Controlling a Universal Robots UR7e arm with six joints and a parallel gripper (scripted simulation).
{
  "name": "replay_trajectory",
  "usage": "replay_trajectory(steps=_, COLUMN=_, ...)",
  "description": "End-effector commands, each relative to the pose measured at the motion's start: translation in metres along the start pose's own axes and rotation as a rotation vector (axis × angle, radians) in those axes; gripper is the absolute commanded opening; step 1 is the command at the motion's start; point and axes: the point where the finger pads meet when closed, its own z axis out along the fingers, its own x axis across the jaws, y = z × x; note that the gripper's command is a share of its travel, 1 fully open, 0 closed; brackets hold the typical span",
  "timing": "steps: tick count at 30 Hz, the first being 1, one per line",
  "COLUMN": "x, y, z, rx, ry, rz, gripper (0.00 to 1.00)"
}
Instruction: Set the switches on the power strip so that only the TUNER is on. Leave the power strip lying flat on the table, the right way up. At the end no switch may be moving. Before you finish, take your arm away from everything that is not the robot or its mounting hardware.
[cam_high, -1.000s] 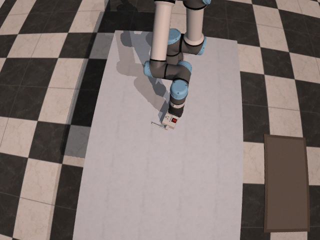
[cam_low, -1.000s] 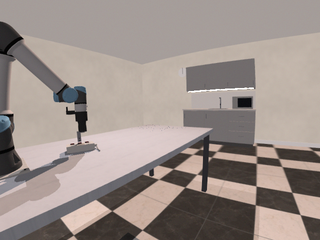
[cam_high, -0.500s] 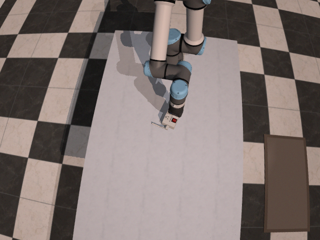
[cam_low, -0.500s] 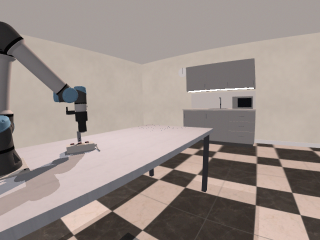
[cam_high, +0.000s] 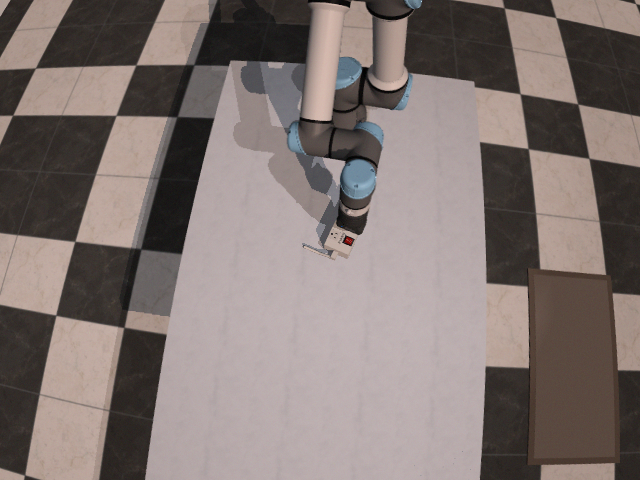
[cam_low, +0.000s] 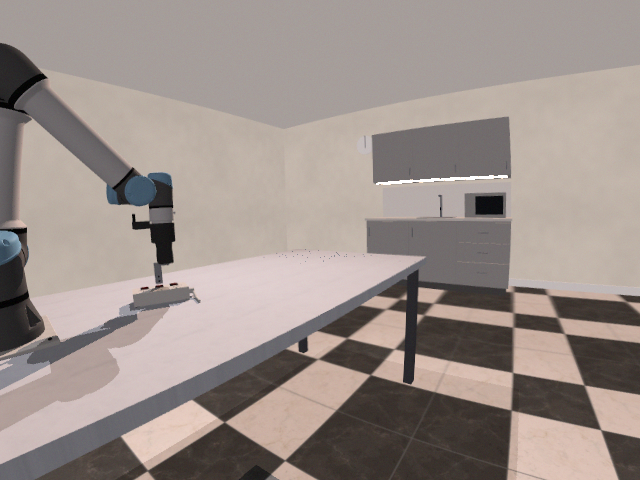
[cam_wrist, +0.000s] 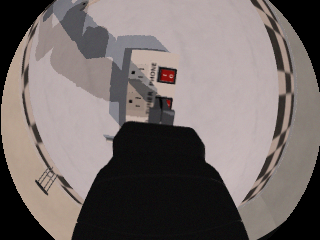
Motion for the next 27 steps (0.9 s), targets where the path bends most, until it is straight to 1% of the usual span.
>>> replay_trajectory(steps=1, x=-0.0013, y=-0.0013, z=0.0034, rx=0.005, ry=-0.002, rz=0.001, gripper=0.0)
replay_trajectory(steps=16, x=-0.0012, y=-0.0011, z=0.0094, rx=0.004, ry=-0.002, rz=0.001, gripper=0.0)
replay_trajectory(steps=27, x=-0.0011, y=-0.0005, z=0.0097, rx=0.003, ry=-0.001, rz=0.001, gripper=0.0)
